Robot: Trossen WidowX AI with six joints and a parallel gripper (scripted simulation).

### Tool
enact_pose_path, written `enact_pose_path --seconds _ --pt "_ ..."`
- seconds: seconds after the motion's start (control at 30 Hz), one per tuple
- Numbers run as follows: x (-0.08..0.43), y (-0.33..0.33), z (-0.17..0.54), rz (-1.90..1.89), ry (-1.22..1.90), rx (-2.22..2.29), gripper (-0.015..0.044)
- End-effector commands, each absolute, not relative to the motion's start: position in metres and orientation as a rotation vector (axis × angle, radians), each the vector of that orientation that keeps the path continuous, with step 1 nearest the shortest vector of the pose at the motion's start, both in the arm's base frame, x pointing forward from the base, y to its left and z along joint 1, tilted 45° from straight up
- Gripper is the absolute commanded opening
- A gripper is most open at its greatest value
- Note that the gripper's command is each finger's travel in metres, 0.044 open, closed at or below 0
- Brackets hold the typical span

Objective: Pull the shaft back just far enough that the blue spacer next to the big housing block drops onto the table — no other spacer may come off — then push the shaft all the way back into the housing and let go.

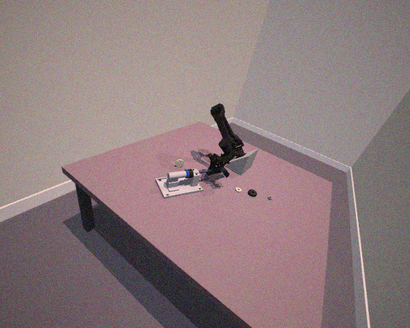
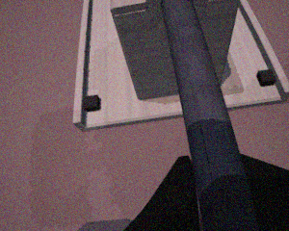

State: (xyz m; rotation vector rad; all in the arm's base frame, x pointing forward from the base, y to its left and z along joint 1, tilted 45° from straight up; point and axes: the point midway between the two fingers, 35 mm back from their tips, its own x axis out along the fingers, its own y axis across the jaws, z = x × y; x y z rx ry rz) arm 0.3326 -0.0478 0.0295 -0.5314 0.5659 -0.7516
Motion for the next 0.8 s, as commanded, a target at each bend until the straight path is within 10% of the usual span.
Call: enact_pose_path --seconds 0.0,0.77 --pt "0.3315 -0.0479 0.0295 -0.755 0.564 -0.528 0.0" --pt "0.3289 -0.0468 0.0285 -0.755 0.564 -0.528 0.0"
